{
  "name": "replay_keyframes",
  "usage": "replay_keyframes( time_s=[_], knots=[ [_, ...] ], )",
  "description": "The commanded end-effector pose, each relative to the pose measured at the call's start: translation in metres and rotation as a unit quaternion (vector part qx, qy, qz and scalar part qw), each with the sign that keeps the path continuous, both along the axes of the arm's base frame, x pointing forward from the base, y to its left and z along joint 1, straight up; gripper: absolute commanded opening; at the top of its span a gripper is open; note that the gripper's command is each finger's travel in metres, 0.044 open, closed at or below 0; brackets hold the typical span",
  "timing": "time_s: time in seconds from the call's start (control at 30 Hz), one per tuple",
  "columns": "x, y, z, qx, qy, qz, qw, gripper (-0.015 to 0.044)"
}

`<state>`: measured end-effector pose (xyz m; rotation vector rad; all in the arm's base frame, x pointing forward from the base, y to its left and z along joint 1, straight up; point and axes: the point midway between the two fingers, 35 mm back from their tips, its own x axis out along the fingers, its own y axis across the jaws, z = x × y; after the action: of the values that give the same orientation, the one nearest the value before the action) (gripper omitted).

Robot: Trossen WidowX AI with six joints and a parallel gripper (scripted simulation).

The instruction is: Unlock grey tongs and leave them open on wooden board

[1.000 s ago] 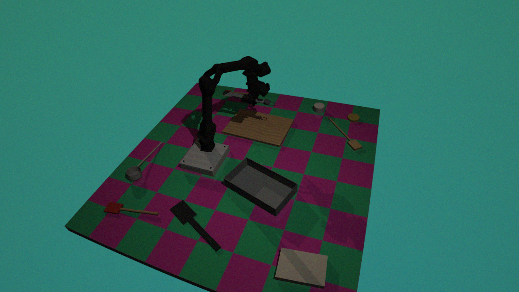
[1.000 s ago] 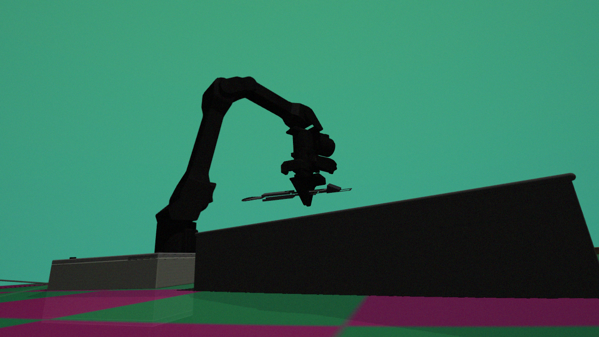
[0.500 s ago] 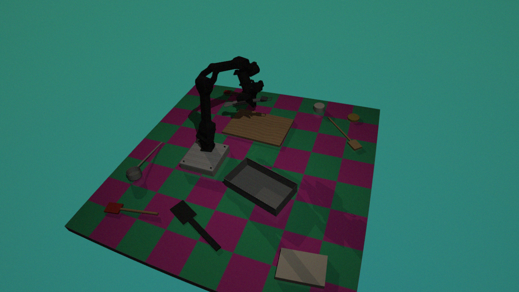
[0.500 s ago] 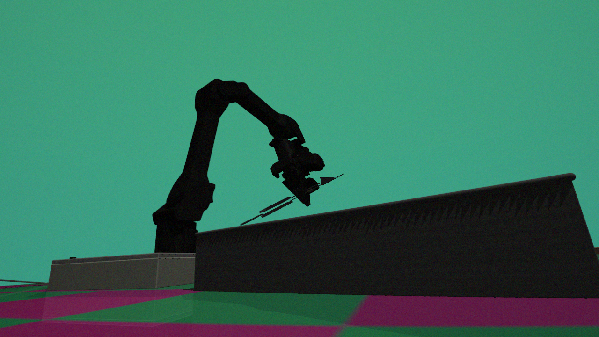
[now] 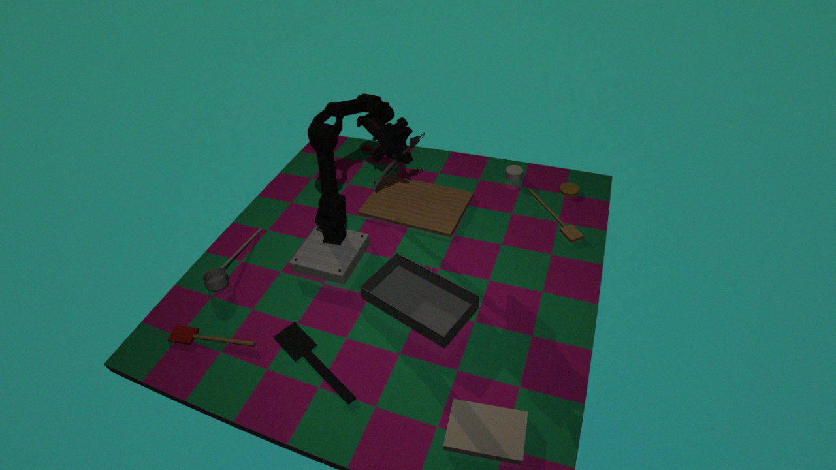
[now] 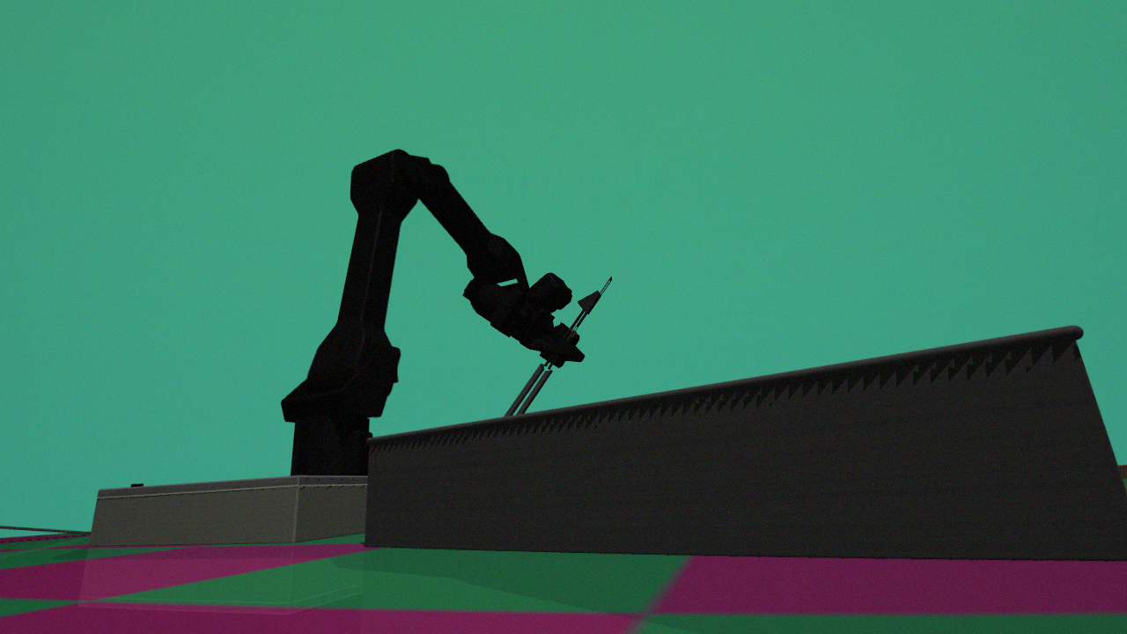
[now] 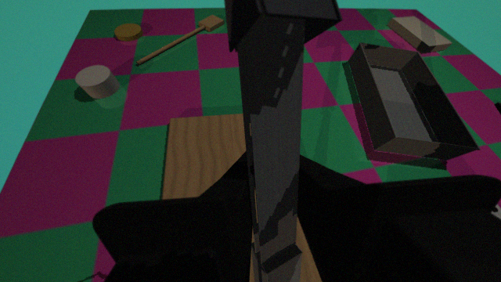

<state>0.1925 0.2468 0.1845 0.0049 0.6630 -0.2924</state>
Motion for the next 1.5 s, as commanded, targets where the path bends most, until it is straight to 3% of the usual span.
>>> replay_keyframes(
  time_s=[0.0, 0.2, 1.47],
  knots=[
    [-0.006, 0.004, 0.012, 0.005, -0.077, 0.017, 0.997, -0.0150],
    [-0.015, 0.011, 0.028, 0.020, -0.160, 0.043, 0.986, -0.0150],
    [-0.015, 0.011, 0.028, 0.020, -0.160, 0.043, 0.986, -0.0150]
  ],
)
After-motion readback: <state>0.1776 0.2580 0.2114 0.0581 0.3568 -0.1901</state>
